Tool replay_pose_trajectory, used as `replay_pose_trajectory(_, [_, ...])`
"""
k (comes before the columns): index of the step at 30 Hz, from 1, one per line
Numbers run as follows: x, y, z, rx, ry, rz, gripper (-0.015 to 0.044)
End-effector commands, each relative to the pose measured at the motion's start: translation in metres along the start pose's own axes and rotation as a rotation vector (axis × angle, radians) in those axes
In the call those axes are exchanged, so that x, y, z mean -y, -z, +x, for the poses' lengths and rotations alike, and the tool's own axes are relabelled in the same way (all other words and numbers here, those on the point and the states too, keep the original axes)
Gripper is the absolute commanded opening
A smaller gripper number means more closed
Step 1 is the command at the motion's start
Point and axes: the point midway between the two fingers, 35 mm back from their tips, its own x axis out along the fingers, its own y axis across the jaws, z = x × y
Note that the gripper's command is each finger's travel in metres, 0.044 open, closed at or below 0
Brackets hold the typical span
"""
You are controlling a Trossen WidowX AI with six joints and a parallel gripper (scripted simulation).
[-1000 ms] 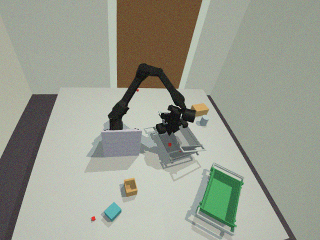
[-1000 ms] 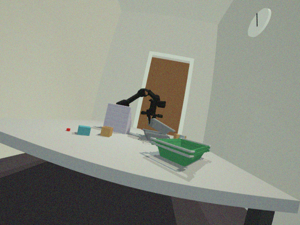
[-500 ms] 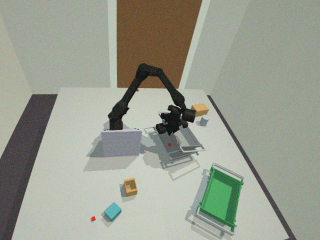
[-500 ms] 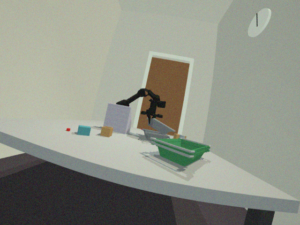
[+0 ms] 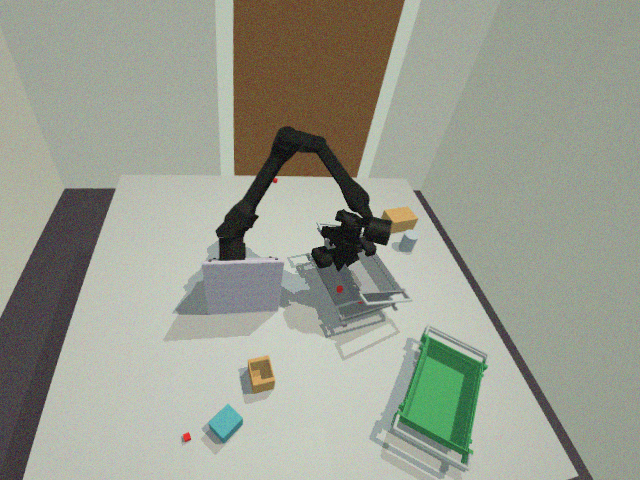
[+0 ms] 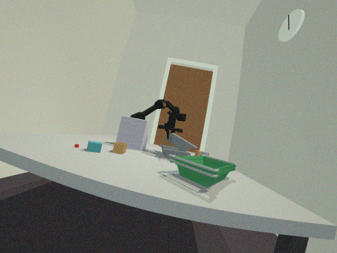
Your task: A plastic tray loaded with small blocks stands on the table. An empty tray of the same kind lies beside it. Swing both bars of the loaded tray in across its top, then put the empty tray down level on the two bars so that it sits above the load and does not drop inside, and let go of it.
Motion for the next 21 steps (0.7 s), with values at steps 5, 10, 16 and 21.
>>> replay_pose_trajectory(5, [-0.0047, -0.0013, 0.003, 0.001, -0.017, 0.009, 0.0])
replay_pose_trajectory(10, [-0.0008, -0.0001, 0.0009, 0.0, -0.001, 0.001, 0.0])
replay_pose_trajectory(16, [-0.0074, -0.0007, 0.0081, 0.001, -0.013, 0.007, 0.0])
replay_pose_trajectory(21, [-0.0094, -0.0009, 0.0103, 0.002, -0.017, 0.009, 0.0])
